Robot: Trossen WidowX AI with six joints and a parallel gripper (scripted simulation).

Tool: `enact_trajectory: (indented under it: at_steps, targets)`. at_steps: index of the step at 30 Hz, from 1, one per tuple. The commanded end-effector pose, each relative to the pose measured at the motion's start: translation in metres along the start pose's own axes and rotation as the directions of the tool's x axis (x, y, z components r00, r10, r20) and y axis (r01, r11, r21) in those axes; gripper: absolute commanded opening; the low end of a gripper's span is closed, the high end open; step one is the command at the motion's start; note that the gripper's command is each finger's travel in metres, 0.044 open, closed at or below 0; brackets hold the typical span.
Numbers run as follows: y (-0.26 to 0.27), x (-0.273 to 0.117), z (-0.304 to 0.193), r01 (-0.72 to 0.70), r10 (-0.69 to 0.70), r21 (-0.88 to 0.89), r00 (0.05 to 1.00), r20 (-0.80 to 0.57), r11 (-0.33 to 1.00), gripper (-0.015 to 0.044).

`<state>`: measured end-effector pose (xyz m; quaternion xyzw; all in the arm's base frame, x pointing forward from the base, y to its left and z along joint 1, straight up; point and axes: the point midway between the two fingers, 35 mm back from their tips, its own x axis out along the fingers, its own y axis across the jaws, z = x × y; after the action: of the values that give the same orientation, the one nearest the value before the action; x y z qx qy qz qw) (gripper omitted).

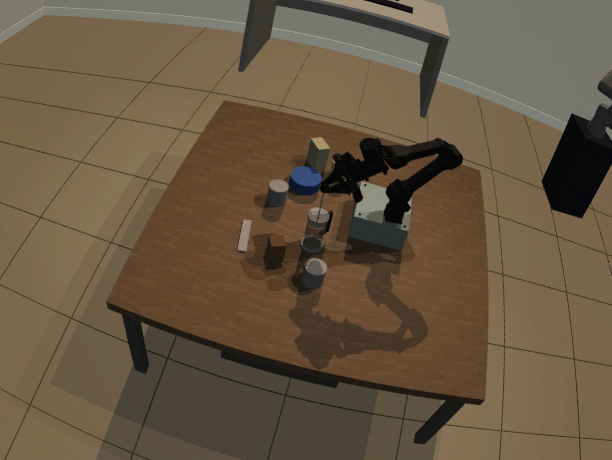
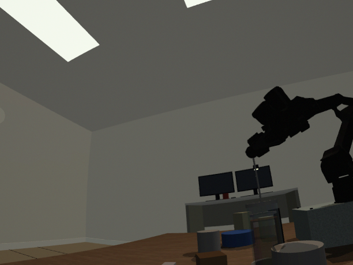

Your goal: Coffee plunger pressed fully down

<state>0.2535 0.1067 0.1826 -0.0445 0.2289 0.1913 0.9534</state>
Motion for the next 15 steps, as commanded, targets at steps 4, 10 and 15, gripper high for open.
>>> enact_trajectory:
  at_steps: [4,10,15]
  targets:
    - [0.000,0.011,-0.018,0.001,-0.001,-0.005,0.999,-0.032,1.000,0.0120]
    - [0.000,0.018,-0.026,0.001,-0.001,-0.005,1.000,-0.032,1.000,0.0120]
    - [0.000,0.023,-0.032,0.001,-0.001,-0.005,1.000,-0.031,1.000,0.0120]
